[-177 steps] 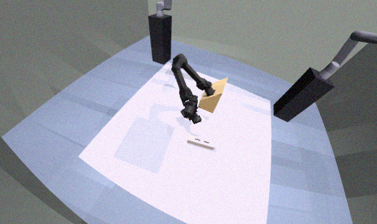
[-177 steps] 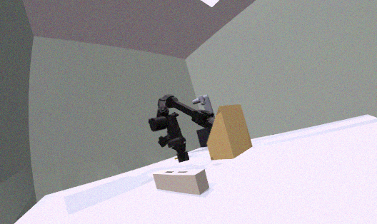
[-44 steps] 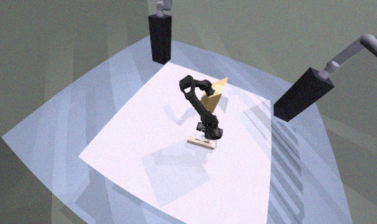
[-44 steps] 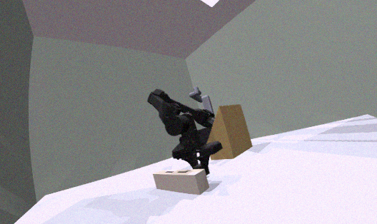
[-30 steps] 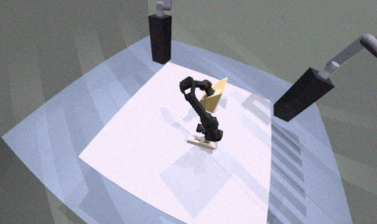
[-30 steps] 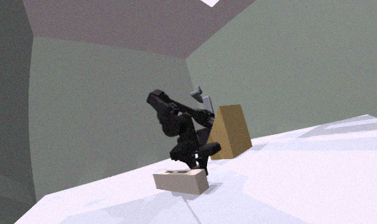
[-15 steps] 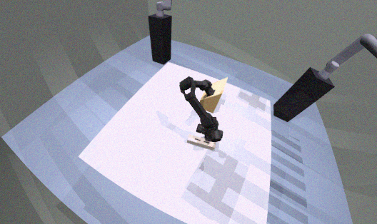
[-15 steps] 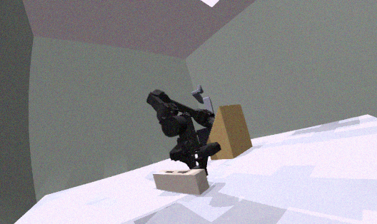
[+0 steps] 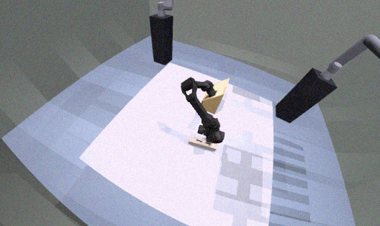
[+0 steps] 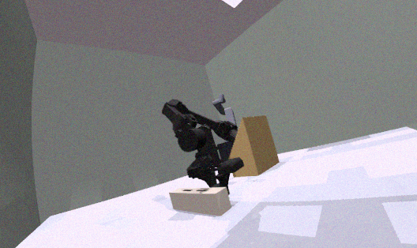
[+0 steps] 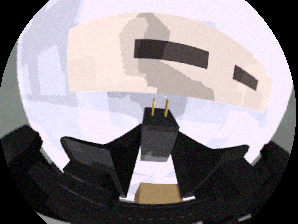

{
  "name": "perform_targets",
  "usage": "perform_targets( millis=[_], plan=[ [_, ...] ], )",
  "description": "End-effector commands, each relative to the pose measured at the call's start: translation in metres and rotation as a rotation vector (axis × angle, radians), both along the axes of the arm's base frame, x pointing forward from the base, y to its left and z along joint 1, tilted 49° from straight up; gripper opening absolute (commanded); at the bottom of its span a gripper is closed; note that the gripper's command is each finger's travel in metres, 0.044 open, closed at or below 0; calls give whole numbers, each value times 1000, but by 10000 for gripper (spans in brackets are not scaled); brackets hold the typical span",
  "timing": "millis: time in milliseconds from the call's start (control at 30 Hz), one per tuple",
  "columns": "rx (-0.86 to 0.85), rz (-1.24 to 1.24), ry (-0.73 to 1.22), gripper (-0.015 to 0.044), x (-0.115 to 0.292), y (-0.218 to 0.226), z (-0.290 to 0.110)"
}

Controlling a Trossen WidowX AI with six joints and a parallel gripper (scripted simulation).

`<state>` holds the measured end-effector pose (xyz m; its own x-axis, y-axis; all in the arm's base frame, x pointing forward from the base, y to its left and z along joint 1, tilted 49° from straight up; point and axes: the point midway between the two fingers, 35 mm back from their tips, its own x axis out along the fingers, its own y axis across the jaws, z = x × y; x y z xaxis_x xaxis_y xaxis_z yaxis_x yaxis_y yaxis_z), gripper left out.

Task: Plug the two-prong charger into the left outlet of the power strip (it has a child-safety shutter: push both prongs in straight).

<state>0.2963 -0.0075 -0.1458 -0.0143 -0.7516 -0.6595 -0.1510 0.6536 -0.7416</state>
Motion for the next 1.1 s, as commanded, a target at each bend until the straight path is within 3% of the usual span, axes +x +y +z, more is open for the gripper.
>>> perform_targets(
  millis=[0,1067],
  plan=[
    [-5,6,2,0,2,0,1],
    [-5,6,2,0,7,1,0]
  ],
)
